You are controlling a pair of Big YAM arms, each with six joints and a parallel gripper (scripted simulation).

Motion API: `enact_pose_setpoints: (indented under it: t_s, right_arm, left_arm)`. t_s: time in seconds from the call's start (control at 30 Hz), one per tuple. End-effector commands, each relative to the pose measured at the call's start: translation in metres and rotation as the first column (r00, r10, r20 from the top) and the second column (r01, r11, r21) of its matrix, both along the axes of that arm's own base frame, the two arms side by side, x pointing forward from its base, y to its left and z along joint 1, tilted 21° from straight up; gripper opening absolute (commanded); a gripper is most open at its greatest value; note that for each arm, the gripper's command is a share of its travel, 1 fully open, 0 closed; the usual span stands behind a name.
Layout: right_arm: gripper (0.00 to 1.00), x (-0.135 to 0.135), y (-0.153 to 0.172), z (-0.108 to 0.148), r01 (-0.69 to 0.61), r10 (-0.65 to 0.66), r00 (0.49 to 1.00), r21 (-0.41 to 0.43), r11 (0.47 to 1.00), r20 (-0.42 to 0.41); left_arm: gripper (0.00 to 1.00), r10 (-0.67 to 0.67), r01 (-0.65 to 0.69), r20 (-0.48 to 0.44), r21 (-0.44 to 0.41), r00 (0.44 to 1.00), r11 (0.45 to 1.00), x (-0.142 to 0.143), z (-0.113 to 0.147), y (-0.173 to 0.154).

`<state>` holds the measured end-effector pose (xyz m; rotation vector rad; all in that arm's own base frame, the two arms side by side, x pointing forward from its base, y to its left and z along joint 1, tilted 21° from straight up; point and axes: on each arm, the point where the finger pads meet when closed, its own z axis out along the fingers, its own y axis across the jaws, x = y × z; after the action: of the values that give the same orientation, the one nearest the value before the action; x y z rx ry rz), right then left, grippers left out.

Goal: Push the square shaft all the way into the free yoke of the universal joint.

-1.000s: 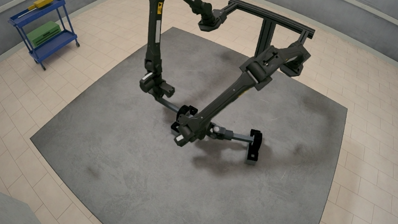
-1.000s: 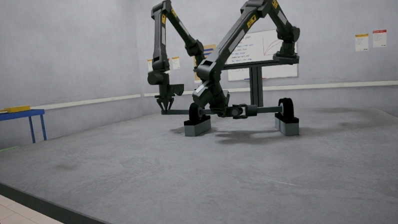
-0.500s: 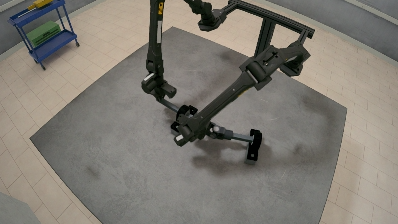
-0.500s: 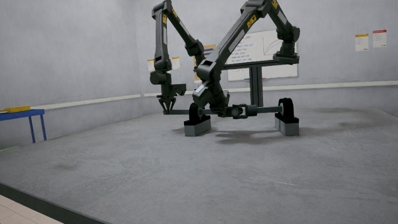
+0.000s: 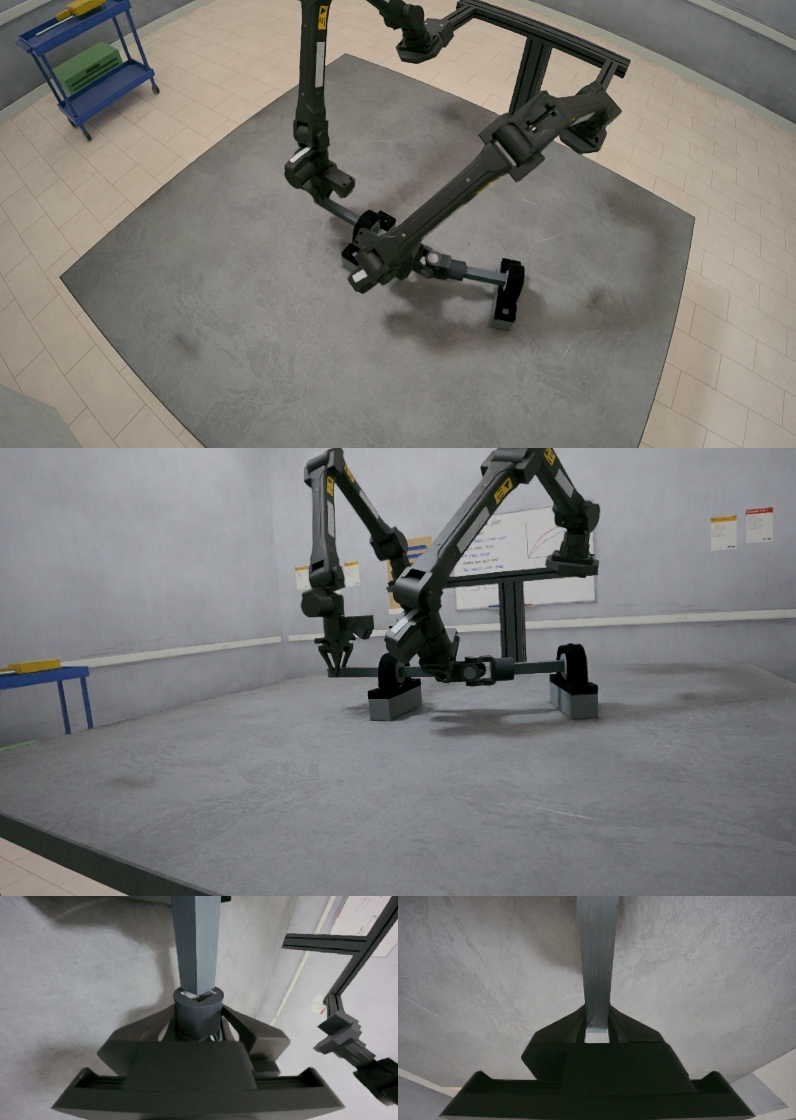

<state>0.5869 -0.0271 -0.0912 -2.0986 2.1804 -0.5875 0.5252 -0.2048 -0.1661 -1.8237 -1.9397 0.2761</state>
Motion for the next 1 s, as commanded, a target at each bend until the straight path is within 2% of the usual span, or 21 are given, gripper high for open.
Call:
enact_pose_setpoints:
  t_s: [0.0, 0.2, 0.4, 0.43, 0.9, 0.97]
  right_arm:
    - [0.18, 0.002, 0.020, -0.002, -0.007, 0.007, 1.000, 0.019, 1.000, 0.000]
    - [0.18, -0.003, -0.006, 0.000, -0.003, 0.003, 1.000, 0.015, 1.000, -0.008]
    - [0.18, -0.003, -0.003, 0.000, 0.002, -0.002, 1.000, 0.019, 1.000, -0.006]
    - [0.18, -0.004, -0.004, -0.009, 0.011, -0.010, 1.000, 0.020, 1.000, -0.029]
    - [0.18, 0.001, 0.002, 0.002, -0.004, 0.004, 1.000, 0.016, 1.000, -0.008]
    - [0.18, 0.000, 0.007, -0.008, 0.000, 0.001, 1.000, 0.019, 1.000, -0.025]
  left_arm:
    - [0.47, 0.010, -0.010, 0.011, -0.011, 1.000, 1.000, 0.004, 0.008, -0.004]
    - [0.47, 0.010, -0.010, 0.011, -0.011, 1.000, 1.000, 0.004, 0.008, -0.004]
    - [0.47, 0.010, -0.010, 0.011, -0.011, 1.000, 1.000, 0.004, 0.008, -0.004]
    - [0.47, 0.010, -0.010, 0.011, -0.011, 1.000, 1.000, 0.004, 0.008, -0.004]
    - [0.47, 0.044, -0.044, 0.026, -0.011, 0.999, 0.999, 0.012, 0.010, 0.000]
    - [0.47, 0.044, -0.044, 0.026, -0.011, 0.999, 0.999, 0.012, 0.010, 0.000]
